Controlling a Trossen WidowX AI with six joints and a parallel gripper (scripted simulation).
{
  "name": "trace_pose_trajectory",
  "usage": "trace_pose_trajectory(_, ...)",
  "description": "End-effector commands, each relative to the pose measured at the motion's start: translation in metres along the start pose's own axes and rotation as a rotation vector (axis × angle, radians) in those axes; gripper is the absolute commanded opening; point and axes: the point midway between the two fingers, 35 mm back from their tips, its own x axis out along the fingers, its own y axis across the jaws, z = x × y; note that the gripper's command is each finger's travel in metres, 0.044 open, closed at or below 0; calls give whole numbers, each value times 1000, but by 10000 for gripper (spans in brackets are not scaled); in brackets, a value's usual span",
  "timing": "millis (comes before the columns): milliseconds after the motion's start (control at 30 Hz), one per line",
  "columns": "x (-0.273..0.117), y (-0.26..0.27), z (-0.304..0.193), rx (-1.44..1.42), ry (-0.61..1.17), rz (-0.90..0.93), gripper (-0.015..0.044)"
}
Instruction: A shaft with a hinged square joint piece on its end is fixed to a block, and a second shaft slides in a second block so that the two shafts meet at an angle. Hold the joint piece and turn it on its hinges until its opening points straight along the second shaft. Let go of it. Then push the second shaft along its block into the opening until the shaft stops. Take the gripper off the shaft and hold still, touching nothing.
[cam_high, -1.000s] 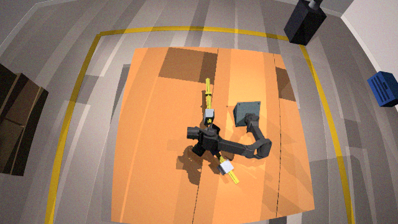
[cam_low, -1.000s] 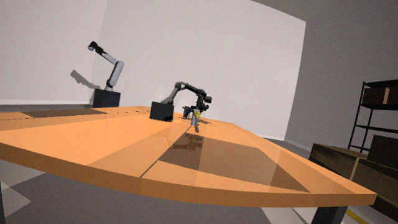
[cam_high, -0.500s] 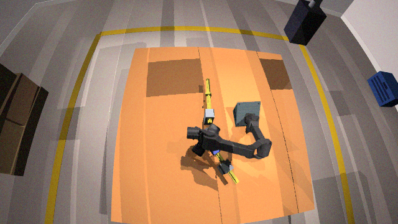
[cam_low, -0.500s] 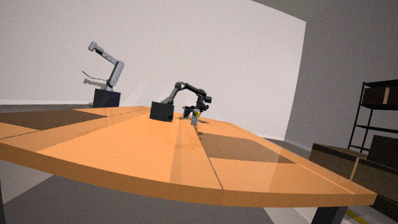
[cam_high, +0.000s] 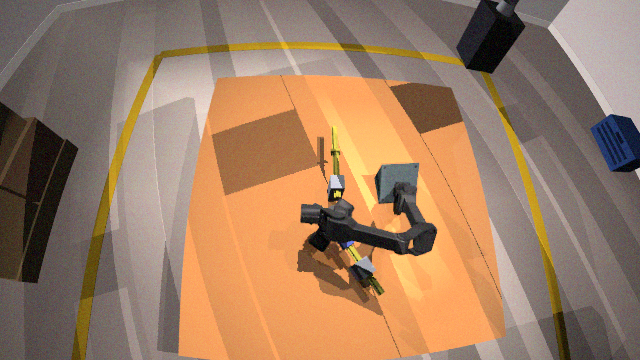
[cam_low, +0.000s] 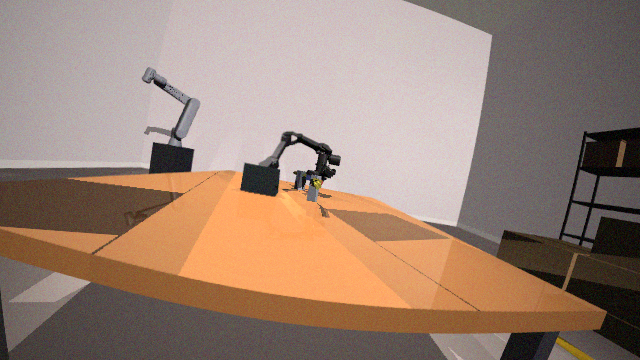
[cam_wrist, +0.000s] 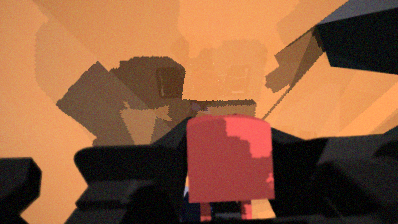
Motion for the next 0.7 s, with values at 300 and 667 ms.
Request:
trace_pose_trajectory(300, 0, 0, 0, 0, 0, 0, 68)
trace_pose_trajectory(667, -1, -1, 0, 39, -21, -2, 0)
